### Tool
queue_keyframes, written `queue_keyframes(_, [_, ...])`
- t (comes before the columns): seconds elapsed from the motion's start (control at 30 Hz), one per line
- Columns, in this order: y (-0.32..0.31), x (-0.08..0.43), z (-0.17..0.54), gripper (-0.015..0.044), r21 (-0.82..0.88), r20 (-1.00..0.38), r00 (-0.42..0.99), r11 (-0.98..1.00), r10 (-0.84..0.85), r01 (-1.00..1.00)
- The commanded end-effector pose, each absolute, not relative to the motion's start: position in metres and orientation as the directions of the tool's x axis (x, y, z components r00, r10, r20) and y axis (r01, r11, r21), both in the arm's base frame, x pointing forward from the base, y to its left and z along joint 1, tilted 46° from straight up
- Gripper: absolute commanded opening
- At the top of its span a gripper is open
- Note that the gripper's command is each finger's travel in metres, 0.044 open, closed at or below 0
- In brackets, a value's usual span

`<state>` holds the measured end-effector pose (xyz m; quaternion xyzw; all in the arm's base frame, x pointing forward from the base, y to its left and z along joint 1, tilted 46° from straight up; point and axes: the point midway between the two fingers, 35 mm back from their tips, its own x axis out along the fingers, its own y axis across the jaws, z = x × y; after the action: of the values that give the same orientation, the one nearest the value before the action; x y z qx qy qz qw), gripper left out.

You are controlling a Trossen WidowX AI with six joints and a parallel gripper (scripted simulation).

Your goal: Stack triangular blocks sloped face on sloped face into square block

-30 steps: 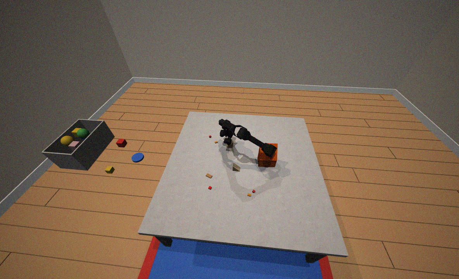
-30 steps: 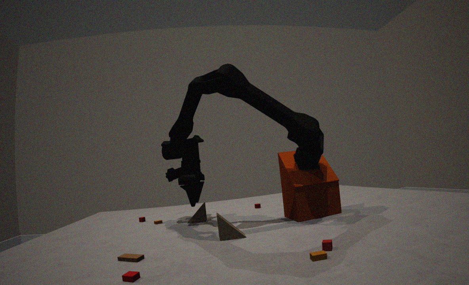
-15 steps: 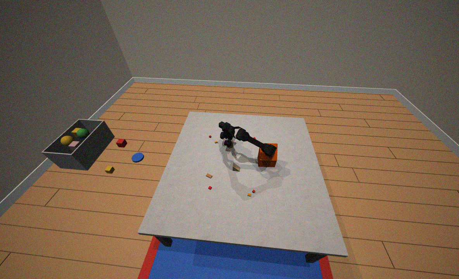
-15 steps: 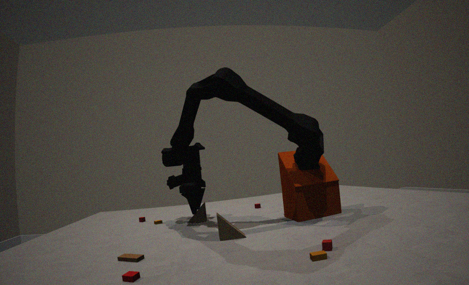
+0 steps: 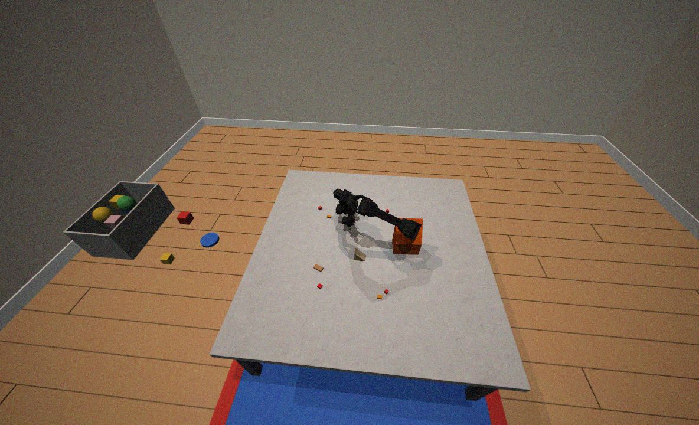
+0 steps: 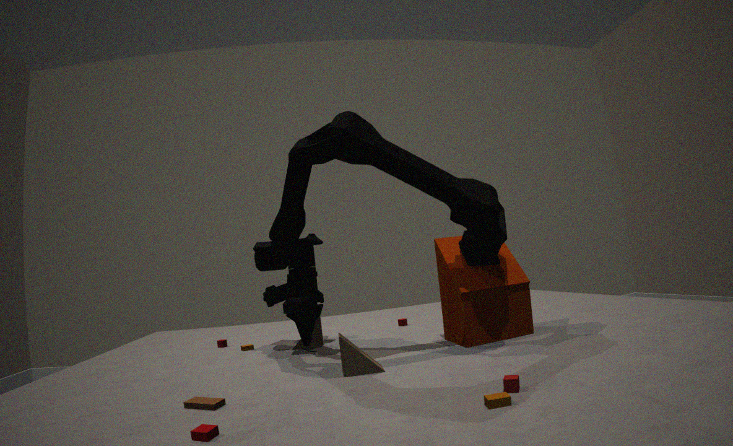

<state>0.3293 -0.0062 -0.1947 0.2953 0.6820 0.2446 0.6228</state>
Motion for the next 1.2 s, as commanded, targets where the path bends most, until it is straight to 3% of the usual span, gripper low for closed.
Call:
queue_keyframes(0.0, [-0.003, 0.325, -0.198, 0.0387, 0.705, -0.699, -0.058, 0.7, 0.713, 0.112])
queue_keyframes(0.23, [-0.003, 0.325, -0.198, 0.0204, 0.705, -0.699, -0.058, 0.7, 0.713, 0.112])
queue_keyframes(0.47, [-0.003, 0.325, -0.198, 0.0157, 0.705, -0.699, -0.058, 0.7, 0.713, 0.112])
queue_keyframes(0.67, [-0.008, 0.325, -0.194, 0.0, 0.705, -0.7, -0.057, 0.701, 0.712, 0.111])
queue_keyframes(1.17, [-0.026, 0.327, -0.177, 0.0, 0.701, -0.702, -0.055, 0.702, 0.711, 0.128])
